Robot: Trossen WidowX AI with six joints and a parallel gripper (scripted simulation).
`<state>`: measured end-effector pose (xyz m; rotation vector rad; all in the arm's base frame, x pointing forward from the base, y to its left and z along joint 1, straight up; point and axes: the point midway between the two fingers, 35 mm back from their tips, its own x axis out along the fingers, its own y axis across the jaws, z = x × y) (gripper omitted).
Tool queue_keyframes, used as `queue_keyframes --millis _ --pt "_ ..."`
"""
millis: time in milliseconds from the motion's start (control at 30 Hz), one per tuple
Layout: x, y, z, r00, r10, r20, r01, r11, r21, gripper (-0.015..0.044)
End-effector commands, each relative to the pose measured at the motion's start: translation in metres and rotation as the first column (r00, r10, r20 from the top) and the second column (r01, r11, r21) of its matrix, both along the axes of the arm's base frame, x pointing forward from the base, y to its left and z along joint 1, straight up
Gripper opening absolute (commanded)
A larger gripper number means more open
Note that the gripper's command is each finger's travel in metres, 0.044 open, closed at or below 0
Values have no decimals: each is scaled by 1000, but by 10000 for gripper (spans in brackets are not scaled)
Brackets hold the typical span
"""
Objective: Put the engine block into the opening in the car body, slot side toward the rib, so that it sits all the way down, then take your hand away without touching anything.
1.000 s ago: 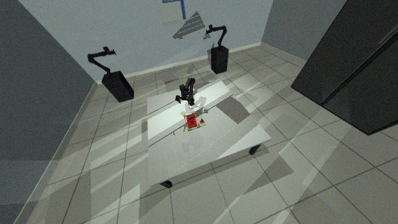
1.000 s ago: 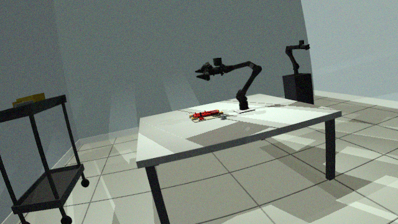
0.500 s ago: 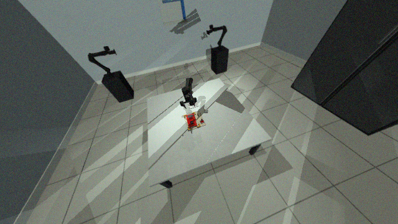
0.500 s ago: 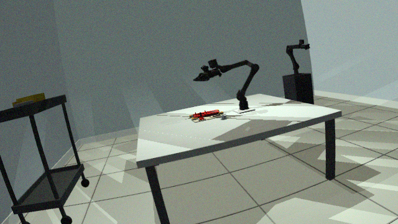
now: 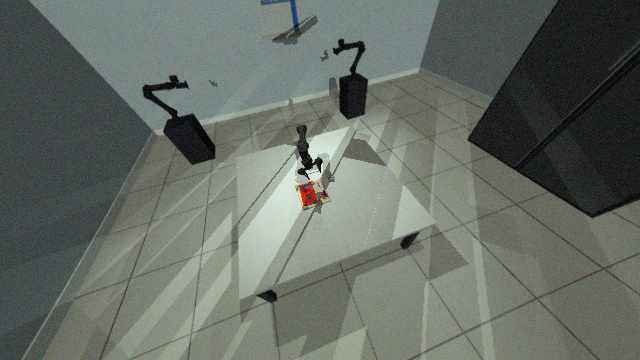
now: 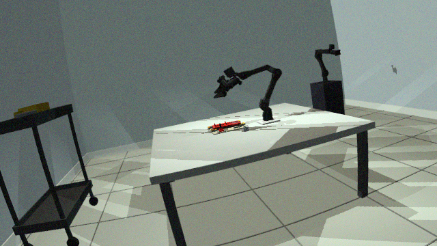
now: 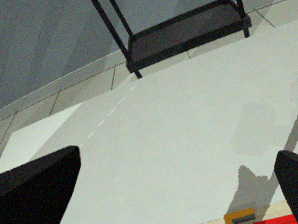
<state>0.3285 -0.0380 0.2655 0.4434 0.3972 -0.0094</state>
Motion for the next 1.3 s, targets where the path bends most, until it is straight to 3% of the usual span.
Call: queue_keyframes --millis 0,367,667,967,1267 --pt "5 11 -10 997 -18 -76 26 994 110 440" --pt "6 44 -41 949 -52 -310 168 917 361 440" --pt "-1 74 -65 853 -77 -517 357 809 468 440" --pt "-16 103 -89 700 -109 -706 571 679 461 440" --pt "-39 129 -110 495 -163 -853 773 530 348 440"
